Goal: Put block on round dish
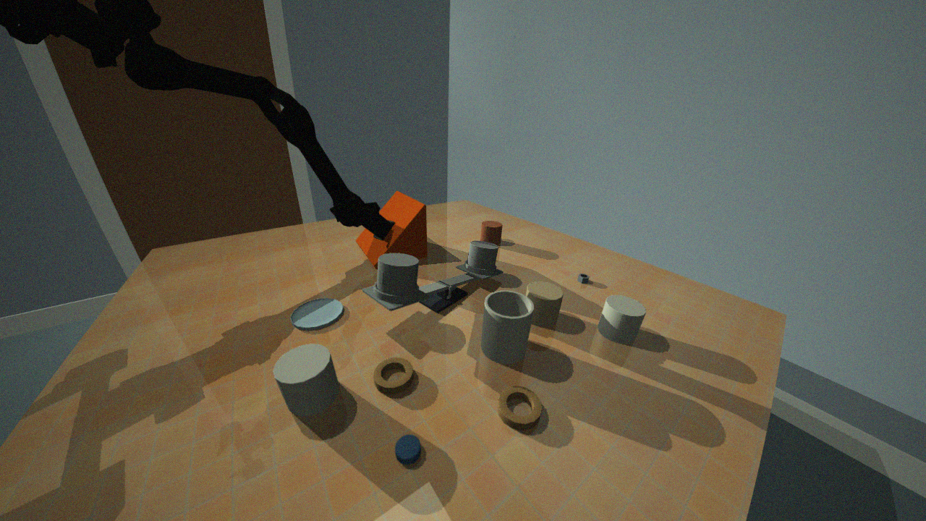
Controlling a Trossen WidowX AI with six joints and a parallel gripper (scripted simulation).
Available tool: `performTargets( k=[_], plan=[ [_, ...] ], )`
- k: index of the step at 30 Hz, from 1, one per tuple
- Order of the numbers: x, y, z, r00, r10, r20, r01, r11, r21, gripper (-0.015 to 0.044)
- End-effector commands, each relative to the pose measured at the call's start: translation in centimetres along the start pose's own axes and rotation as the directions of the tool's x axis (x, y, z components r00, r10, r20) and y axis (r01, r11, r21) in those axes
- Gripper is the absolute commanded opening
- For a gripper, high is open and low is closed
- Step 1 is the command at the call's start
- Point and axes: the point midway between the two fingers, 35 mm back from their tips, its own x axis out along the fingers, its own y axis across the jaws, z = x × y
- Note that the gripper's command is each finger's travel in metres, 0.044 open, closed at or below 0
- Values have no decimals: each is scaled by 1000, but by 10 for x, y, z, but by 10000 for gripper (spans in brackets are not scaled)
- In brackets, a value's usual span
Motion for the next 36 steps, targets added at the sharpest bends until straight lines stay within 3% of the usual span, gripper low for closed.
performTargets(
  k=[1,19,28,36],
  plan=[
    [0,0,-1,1000,-1,-5,1,1000,3,426],
    [-43,27,-127,904,22,-427,94,964,248,440],
    [-92,66,-187,761,113,-639,142,932,333,440],
    [-152,115,-227,580,229,-782,165,907,388,440]
  ],
)
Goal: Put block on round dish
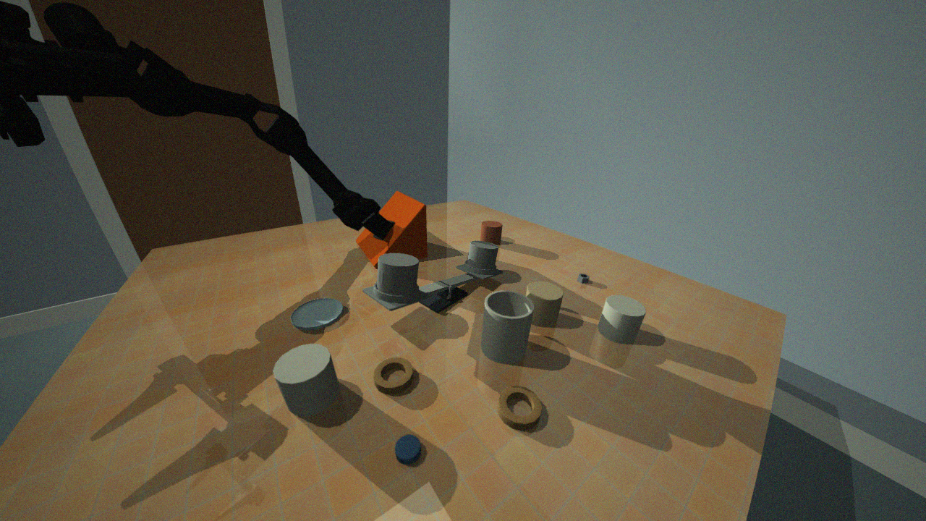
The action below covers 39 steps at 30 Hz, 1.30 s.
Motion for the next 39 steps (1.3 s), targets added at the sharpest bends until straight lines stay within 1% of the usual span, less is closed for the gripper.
performTargets(
  k=[1,8,16,22,27,33,39],
  plan=[
    [-2,11,-40,993,13,-118,-11,1000,22,440],
    [-22,40,-111,940,62,-336,-50,998,44,440],
    [-66,76,-185,821,121,-557,-117,992,42,440],
    [-114,101,-234,695,149,-703,-188,982,21,440],
    [-160,117,-267,582,156,-798,-263,965,-3,440],
    [-218,128,-297,450,145,-881,-369,929,-36,440],
    [-277,131,-317,333,112,-936,-489,869,-70,440]
  ],
)
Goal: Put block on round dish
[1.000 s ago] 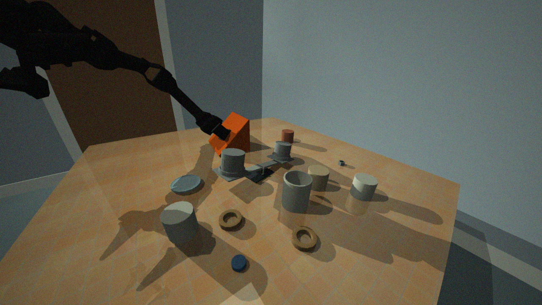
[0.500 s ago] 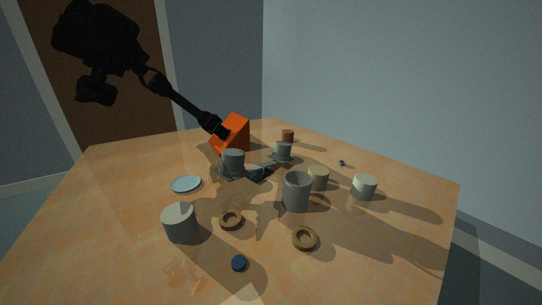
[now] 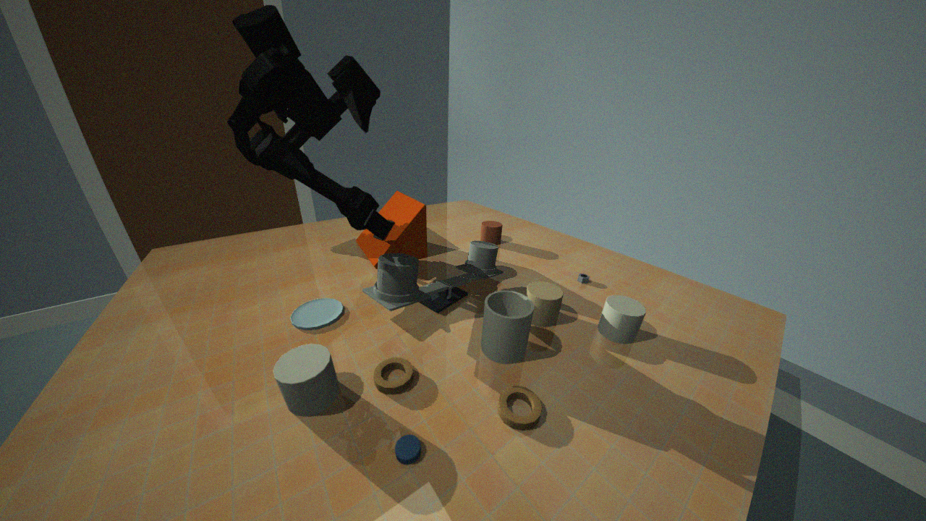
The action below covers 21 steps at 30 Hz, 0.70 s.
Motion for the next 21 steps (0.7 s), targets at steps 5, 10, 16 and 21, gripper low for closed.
performTargets(
  k=[5,10,16,21],
  plan=[
    [-10,28,-67,989,2,-145,-28,983,-181,440],
    [-23,39,-109,976,-12,-216,-58,947,-315,440],
    [-41,43,-153,962,-48,-269,-90,874,-478,440],
    [-57,40,-185,955,-83,-285,-113,784,-610,440]
  ],
)
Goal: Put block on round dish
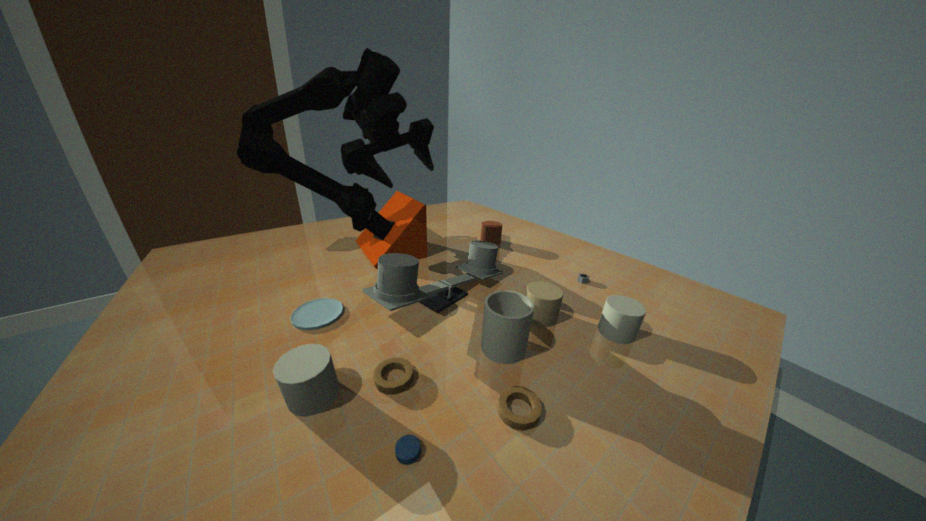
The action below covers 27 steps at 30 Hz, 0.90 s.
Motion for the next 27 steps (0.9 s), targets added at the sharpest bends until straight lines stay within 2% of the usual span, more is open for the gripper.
performTargets(
  k=[1,7,12,27],
  plan=[
    [-3,9,-22,1000,-23,-21,20,994,-107,440],
    [-11,19,-54,998,-65,-27,54,954,-295,440],
    [-12,19,-57,997,-71,-27,59,948,-311,440],
    [16,53,-46,970,-126,-206,143,987,68,440]
  ],
)
